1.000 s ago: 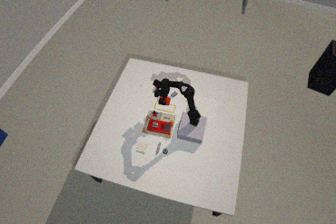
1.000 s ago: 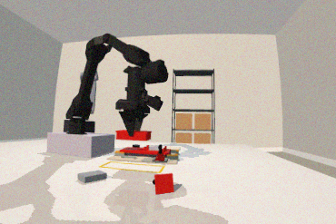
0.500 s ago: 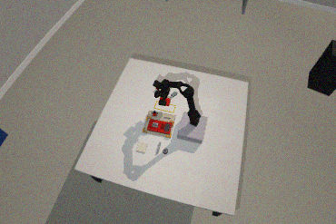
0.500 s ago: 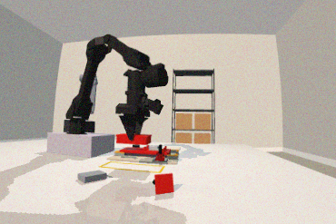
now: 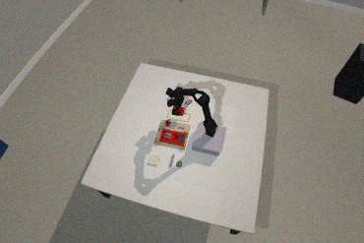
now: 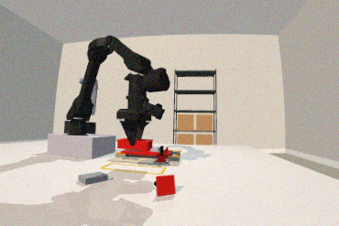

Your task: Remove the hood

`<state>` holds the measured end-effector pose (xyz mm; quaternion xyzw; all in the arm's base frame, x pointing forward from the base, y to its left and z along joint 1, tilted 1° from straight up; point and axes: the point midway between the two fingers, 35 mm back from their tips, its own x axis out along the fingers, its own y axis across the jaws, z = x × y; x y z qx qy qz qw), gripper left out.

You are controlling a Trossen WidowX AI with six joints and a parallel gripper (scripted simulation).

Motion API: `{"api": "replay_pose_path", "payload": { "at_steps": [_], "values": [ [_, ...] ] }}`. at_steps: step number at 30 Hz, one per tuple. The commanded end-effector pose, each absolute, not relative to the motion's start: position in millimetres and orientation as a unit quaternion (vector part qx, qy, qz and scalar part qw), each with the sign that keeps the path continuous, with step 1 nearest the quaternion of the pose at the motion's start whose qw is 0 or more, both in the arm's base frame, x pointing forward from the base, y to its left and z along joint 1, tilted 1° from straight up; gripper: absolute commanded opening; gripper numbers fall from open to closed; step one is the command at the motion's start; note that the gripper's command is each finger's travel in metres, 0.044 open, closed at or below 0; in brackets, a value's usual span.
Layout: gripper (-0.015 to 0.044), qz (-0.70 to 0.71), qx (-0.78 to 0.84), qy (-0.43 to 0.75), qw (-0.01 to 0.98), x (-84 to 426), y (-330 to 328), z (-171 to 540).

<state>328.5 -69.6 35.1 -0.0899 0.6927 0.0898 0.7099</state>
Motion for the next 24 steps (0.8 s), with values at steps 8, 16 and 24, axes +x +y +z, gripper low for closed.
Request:
{"api": "replay_pose_path", "payload": {
  "at_steps": [8,16,24],
  "values": [
    [0.0000,0.090,-0.092,0.694,0.708,327.8,-69.9,25.3],
    [0.0000,0.090,-0.092,0.694,0.708,327.7,-69.9,19.1],
    [0.0000,0.090,-0.092,0.694,0.708,327.5,-69.8,13.0]
  ]
}}
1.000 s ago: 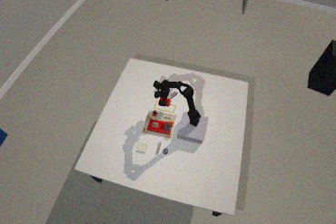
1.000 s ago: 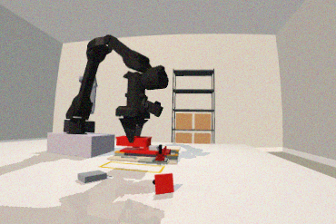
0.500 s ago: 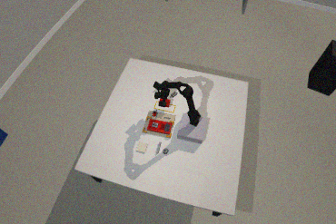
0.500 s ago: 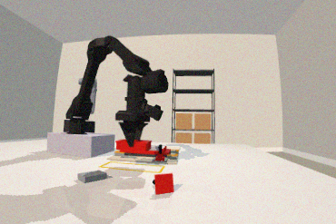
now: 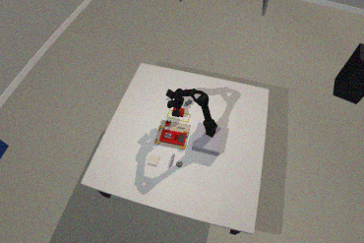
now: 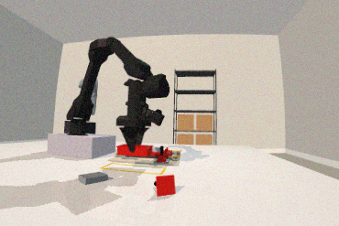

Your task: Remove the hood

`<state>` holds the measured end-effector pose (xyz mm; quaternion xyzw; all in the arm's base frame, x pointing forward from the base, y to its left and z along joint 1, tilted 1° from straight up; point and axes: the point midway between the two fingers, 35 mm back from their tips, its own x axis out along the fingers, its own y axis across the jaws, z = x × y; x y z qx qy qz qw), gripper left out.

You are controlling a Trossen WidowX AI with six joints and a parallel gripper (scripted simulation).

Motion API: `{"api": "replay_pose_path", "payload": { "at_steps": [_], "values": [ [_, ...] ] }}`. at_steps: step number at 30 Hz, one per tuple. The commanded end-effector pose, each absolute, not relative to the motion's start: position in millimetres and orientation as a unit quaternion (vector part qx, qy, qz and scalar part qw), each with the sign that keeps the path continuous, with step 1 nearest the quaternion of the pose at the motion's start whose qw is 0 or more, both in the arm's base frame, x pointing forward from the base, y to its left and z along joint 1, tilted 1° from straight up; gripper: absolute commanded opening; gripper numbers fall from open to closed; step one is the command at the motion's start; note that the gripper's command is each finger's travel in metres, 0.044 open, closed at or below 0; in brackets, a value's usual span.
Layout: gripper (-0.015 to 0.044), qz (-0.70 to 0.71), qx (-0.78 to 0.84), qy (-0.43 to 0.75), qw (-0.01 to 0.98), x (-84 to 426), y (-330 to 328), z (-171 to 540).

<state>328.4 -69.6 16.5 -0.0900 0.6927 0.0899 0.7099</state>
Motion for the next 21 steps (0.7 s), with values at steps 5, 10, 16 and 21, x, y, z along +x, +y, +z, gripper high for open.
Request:
{"api": "replay_pose_path", "payload": {
  "at_steps": [5,10,16,21],
  "values": [
    [0.0000,0.090,-0.092,0.694,0.708,327.3,-69.7,9.2],
    [0.0000,0.090,-0.092,0.694,0.708,327.0,-69.7,5.3],
    [0.0000,0.090,-0.092,0.694,0.708,326.7,-69.6,0.8],
    [0.0000,0.090,-0.092,0.694,0.708,326.3,-69.5,-3.0]
  ]
}}
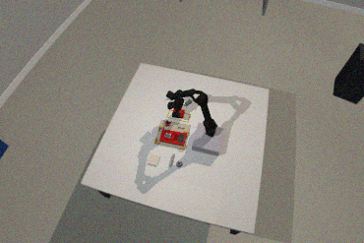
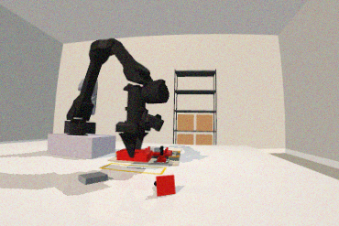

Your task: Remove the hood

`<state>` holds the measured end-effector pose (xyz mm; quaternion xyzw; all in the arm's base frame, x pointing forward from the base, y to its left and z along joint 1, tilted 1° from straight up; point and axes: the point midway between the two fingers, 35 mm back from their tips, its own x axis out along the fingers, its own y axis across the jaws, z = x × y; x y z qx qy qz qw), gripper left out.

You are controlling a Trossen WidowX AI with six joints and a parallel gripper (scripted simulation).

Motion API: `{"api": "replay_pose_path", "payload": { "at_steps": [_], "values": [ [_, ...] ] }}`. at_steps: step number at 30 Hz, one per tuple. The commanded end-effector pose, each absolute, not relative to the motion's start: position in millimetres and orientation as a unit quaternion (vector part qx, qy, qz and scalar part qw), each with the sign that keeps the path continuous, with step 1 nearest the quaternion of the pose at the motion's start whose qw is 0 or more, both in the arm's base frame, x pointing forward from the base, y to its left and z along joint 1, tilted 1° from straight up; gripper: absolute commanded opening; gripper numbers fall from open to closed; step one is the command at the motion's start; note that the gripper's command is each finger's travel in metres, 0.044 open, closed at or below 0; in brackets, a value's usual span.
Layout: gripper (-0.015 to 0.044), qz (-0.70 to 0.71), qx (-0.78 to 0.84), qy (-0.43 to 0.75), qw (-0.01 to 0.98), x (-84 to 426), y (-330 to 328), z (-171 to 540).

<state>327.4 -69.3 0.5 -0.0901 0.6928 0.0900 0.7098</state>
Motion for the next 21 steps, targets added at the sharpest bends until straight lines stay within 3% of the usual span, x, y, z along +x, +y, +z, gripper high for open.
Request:
{"api": "replay_pose_path", "payload": {
  "at_steps": [1,21],
  "values": [
    [0.0000,0.090,-0.092,0.694,0.708,326.2,-69.4,-3.7],
    [0.0000,0.090,-0.092,0.694,0.708,325.7,-69.3,-13.5]
  ]
}}
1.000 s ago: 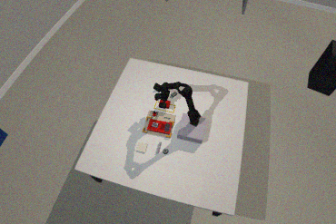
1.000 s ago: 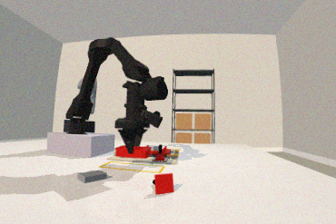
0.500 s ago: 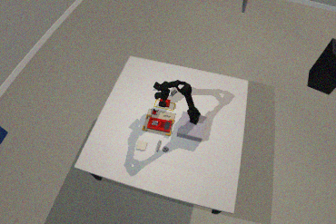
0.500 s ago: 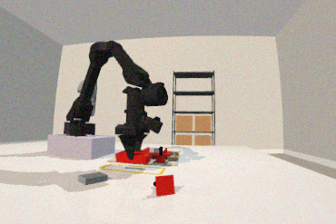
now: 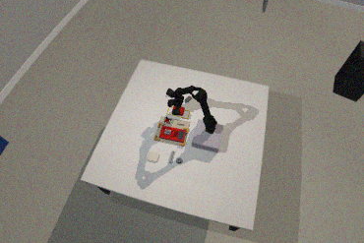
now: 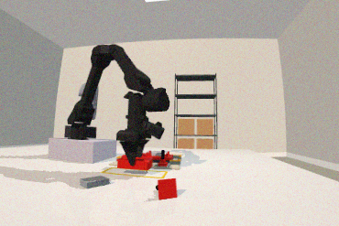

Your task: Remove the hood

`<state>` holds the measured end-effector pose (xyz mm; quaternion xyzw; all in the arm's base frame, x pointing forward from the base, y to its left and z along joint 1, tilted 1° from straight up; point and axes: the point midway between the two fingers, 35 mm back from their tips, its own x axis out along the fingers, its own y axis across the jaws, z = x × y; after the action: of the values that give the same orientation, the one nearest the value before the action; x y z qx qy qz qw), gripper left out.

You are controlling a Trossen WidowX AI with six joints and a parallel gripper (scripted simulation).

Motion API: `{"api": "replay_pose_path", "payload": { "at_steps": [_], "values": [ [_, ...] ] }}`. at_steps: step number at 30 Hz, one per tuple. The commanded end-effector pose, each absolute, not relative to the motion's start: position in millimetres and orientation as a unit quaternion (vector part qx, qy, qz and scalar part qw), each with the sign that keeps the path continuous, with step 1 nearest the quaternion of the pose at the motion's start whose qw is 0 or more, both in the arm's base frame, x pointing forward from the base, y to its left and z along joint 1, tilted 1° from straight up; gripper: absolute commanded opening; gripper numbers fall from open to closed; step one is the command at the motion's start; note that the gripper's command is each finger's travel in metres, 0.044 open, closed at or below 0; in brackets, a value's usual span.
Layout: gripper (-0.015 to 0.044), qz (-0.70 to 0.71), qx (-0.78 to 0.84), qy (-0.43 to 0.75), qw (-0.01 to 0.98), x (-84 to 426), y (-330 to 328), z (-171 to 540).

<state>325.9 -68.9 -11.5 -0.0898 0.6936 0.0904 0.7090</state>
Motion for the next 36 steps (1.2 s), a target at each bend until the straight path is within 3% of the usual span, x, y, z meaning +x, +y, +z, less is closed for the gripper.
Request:
{"api": "replay_pose_path", "payload": {
  "at_steps": [1,32,36],
  "values": [
    [0.0000,0.090,-0.092,0.694,0.708,325.7,-69.3,-14.0],
    [0.0000,0.090,-0.092,0.694,0.708,325.8,-69.2,-29.1],
    [0.0105,0.091,-0.090,0.694,0.709,326.1,-68.8,-27.1]
  ]
}}
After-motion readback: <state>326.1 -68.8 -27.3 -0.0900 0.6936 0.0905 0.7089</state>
